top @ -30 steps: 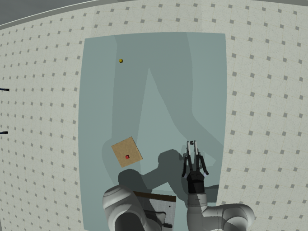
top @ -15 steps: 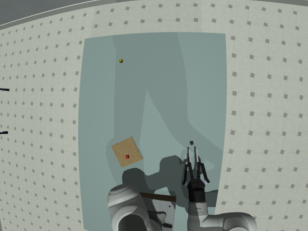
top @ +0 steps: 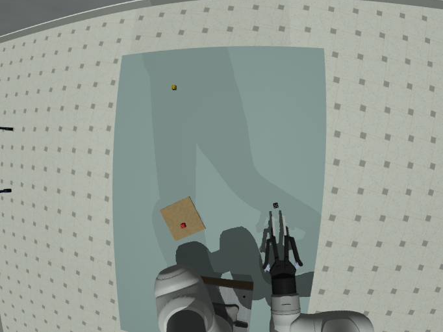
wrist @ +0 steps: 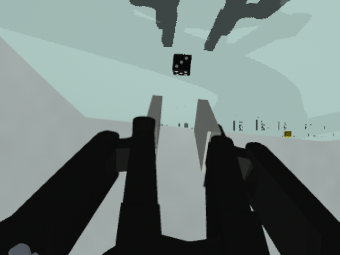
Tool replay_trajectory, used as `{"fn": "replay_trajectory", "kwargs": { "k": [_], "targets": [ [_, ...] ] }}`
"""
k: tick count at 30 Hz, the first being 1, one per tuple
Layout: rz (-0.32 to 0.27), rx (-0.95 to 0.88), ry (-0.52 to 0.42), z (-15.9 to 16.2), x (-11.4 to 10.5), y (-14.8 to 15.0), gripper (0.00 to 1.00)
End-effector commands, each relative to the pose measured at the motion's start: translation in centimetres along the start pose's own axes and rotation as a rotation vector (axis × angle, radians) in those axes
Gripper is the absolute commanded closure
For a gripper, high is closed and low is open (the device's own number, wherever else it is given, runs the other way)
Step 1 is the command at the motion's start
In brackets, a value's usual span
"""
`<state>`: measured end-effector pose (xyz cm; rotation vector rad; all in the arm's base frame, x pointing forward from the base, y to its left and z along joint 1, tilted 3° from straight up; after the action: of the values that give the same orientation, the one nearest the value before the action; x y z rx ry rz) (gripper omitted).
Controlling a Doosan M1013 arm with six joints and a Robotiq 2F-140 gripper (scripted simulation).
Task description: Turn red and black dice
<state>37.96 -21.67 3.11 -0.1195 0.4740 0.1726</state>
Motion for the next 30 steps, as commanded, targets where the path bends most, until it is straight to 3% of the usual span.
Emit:
{"fn": "replay_trajectory", "kwargs": {
  "k": [1,21,30],
  "targets": [
    [0.001,0.001,0.001,1.5,-0.8,-0.2,0.73],
    [0.013,0.002,0.036,3.7,-1.6,-0.4,0.73],
    [0.05,0.002,0.309,6.7,-0.2,-0.9,0.73]
  ]
}}
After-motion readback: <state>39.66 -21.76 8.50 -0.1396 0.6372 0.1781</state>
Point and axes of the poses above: the point where the finger pads meet when closed, its own x axis out along the fingers, its own y axis across the jaws, z = x × y, the point moved 5 cm from there along -x, back along the fingers, and after that the axes turned 8 degrees about -x, right-handed, at the moved point
